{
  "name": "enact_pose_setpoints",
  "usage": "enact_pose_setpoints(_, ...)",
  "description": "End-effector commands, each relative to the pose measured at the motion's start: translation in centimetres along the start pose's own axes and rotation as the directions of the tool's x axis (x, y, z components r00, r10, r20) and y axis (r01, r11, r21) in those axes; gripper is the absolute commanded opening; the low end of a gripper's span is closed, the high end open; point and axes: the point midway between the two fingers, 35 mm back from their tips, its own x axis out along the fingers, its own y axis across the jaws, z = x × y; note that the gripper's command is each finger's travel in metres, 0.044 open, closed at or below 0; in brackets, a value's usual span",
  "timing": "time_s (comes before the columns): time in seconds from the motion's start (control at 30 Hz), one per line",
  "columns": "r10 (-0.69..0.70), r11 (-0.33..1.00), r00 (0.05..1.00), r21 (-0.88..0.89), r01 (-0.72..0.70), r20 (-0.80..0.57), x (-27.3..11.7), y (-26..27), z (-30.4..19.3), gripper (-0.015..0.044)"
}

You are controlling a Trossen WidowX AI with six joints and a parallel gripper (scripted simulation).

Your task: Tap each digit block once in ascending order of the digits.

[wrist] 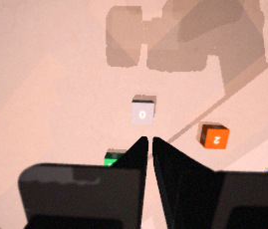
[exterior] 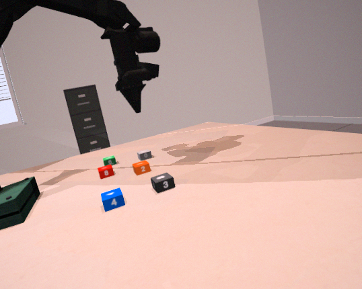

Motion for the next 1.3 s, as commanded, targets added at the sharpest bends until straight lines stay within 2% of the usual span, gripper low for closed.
enact_pose_setpoints(0.0,-0.005,1.0,1.0,0.0,0.005,-0.016,-0.2,-2.4,-0.7,0.002)
enact_pose_setpoints(0.2,-0.013,1.0,1.0,0.001,0.013,-0.019,-0.2,-10.9,-4.5,0.002)
enact_pose_setpoints(0.4,-0.013,1.0,1.0,0.0,0.013,-0.02,0.1,-11.2,-4.6,0.002)
enact_pose_setpoints(0.6,-0.013,1.0,1.0,0.0,0.013,-0.02,7.7,-11.3,-4.8,0.002)
enact_pose_setpoints(1.27,-0.013,1.0,1.0,0.001,0.013,-0.02,10.1,-11.3,-4.9,0.002)
